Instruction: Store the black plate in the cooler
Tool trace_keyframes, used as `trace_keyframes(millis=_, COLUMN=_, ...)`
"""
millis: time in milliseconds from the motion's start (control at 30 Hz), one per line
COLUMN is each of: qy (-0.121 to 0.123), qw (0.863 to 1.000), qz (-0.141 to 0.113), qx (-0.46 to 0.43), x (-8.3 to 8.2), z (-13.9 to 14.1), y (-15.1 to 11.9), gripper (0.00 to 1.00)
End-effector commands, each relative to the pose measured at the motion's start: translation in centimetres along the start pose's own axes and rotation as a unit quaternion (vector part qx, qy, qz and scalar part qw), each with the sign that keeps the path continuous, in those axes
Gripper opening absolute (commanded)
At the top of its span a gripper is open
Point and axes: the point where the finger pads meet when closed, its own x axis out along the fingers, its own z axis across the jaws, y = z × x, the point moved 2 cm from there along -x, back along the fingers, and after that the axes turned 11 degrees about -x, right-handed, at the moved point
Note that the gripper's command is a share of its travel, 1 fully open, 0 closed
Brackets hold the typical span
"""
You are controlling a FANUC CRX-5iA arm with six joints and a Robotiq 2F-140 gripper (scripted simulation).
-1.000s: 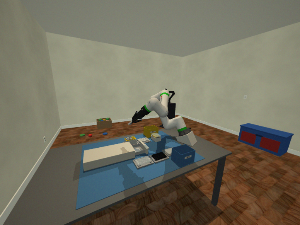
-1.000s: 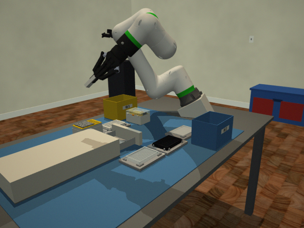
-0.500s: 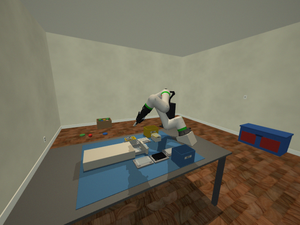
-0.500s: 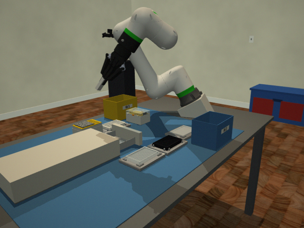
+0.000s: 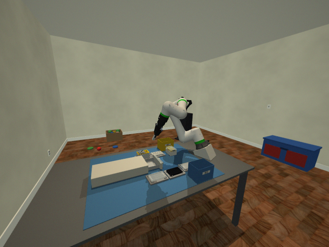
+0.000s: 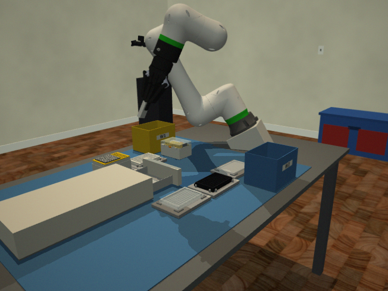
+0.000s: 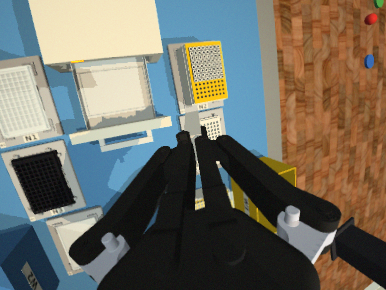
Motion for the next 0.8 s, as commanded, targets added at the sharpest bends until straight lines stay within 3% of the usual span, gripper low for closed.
trace_keyframes(millis=0, qy=0.025, qw=1.0, qz=-0.011, qx=0.009, x=-0.3, z=-1.0, y=-1.3, gripper=0.0)
trace_keyframes(millis=67, qy=0.048, qw=0.999, qz=-0.02, qx=0.016, x=-0.5, z=-1.6, y=-2.0, gripper=0.0)
trace_keyframes(millis=200, qy=0.048, qw=0.999, qz=-0.02, qx=0.016, x=-0.7, z=-2.3, y=-2.7, gripper=0.0)
trace_keyframes(millis=300, qy=0.086, qw=0.995, qz=-0.035, qx=0.025, x=-1.1, z=-3.2, y=-3.7, gripper=0.0)
trace_keyframes(millis=433, qy=0.086, qw=0.995, qz=-0.035, qx=0.025, x=-1.5, z=-4.1, y=-4.6, gripper=0.0)
trace_keyframes(millis=533, qy=0.124, qw=0.99, qz=-0.051, qx=0.033, x=-1.9, z=-5.0, y=-5.5, gripper=0.0)
trace_keyframes(millis=667, qy=0.124, qw=0.99, qz=-0.051, qx=0.033, x=-2.4, z=-5.9, y=-6.4, gripper=0.0)
trace_keyframes(millis=700, qy=0.139, qw=0.988, qz=-0.057, qx=0.035, x=-2.6, z=-6.2, y=-6.7, gripper=0.0)
trace_keyframes(millis=767, qy=0.139, qw=0.988, qz=-0.057, qx=0.035, x=-2.6, z=-6.2, y=-6.7, gripper=0.0)
